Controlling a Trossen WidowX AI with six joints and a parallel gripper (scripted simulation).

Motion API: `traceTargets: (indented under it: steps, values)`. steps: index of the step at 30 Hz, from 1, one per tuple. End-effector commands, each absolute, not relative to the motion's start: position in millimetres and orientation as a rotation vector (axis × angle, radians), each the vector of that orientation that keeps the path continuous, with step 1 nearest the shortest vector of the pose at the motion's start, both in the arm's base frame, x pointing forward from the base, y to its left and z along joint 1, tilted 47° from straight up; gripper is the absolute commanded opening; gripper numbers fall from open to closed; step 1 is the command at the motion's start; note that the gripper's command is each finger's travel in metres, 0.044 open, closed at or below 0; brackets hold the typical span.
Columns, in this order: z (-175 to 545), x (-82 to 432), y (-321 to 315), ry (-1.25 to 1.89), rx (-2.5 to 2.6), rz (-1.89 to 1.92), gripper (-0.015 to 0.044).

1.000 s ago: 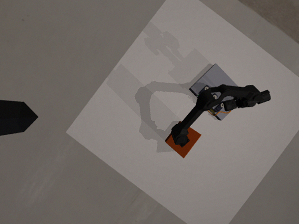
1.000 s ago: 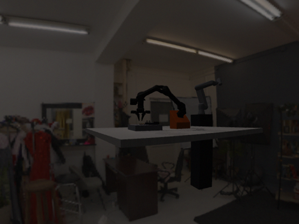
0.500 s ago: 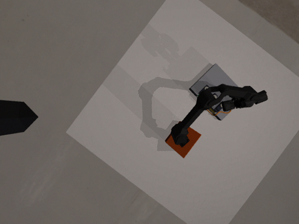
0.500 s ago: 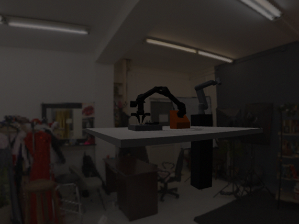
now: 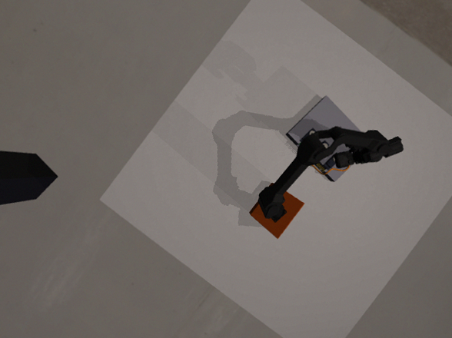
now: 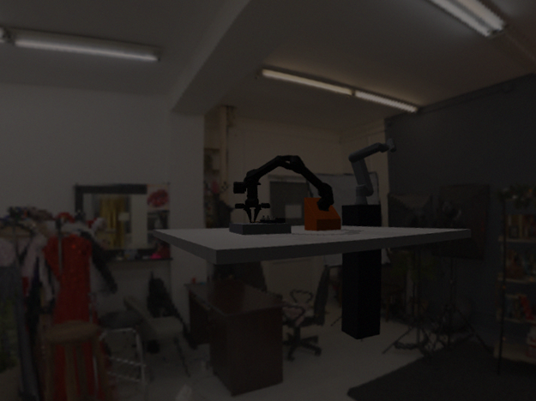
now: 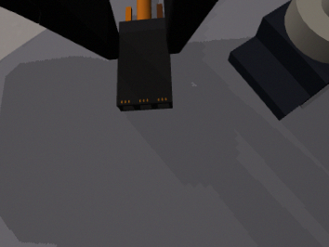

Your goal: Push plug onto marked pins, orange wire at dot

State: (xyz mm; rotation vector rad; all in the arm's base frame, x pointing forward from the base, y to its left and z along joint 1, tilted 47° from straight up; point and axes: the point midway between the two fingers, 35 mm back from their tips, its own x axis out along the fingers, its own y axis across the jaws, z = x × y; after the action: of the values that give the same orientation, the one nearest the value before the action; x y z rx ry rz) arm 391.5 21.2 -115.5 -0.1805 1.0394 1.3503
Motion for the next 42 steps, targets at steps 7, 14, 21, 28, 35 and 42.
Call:
traceTargets:
  steps: [7, 14, 21, 28, 35, 42]
  values:
    - [-81, 398, -16, 1.039, -0.181, 1.348, 0.0]
    - [-76, 397, -19, 1.045, -0.175, 1.344, 0.0]
    - [-64, 383, -16, 1.111, -0.098, 1.288, 0.0]
    - [-49, 365, -13, 1.187, -0.007, 1.219, 0.0]
    - [-36, 344, -9, 1.26, 0.083, 1.146, 0.0]
    - [-25, 322, -3, 1.329, 0.174, 1.07, 0.0]
